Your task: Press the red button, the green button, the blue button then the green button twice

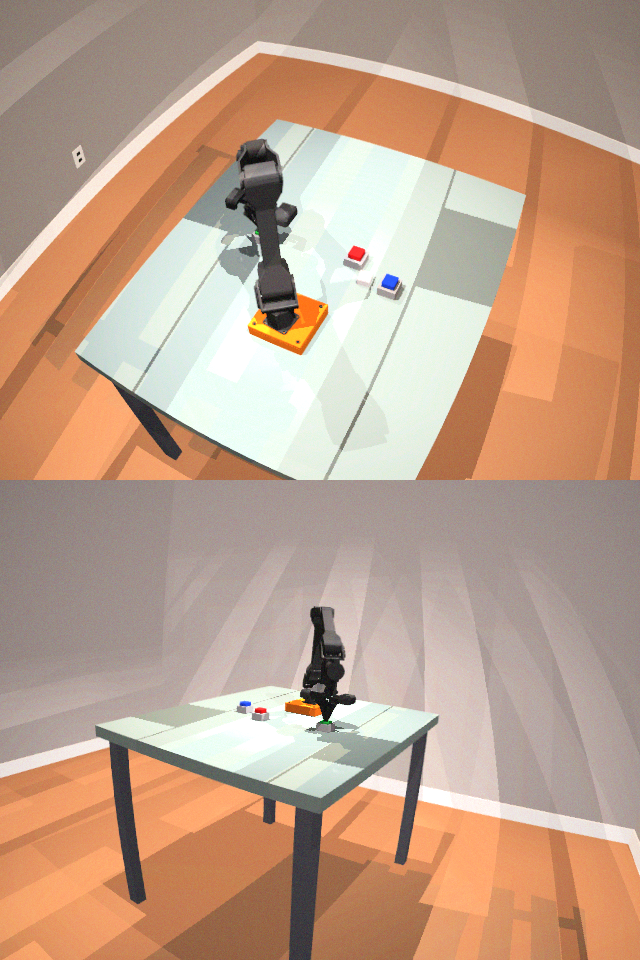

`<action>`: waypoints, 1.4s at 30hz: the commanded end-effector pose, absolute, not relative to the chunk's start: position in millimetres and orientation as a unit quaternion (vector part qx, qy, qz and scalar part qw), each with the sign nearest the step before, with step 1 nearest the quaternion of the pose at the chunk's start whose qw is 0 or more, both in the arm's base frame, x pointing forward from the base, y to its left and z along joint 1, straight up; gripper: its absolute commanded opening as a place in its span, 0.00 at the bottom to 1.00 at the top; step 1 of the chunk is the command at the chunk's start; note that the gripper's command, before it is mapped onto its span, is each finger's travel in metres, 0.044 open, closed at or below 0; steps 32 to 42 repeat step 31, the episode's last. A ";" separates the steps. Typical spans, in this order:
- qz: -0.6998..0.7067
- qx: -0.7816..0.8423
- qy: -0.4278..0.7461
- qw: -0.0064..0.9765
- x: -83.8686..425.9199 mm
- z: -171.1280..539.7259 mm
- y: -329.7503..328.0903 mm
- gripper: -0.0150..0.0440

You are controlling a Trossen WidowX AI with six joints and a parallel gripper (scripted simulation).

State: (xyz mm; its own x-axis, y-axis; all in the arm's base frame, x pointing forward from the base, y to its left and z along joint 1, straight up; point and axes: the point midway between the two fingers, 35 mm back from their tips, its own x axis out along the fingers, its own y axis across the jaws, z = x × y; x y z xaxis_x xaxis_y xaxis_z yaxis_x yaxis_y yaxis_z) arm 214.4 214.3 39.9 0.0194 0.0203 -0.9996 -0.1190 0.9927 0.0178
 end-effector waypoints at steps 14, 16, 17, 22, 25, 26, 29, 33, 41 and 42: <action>0.048 -0.034 0.699 0.713 214.2 62.0 214.2 0.29; 0.047 -0.034 0.699 0.713 213.7 72.8 213.7 0.29; 0.047 -0.034 0.699 0.713 213.7 72.8 213.7 0.29; 0.048 -0.033 0.698 0.713 215.5 87.4 218.0 0.42; 0.048 -0.033 0.698 0.713 217.2 120.1 225.2 0.56; 0.048 -0.033 0.698 0.713 217.1 128.4 226.6 0.60; 0.048 -0.033 0.698 0.713 216.9 135.1 227.5 0.73; 0.048 -0.033 0.698 0.713 216.9 135.1 227.5 0.78; 0.048 -0.033 0.698 0.713 216.9 135.1 227.5 0.78; 0.048 -0.033 0.698 0.713 216.9 135.1 227.5 0.78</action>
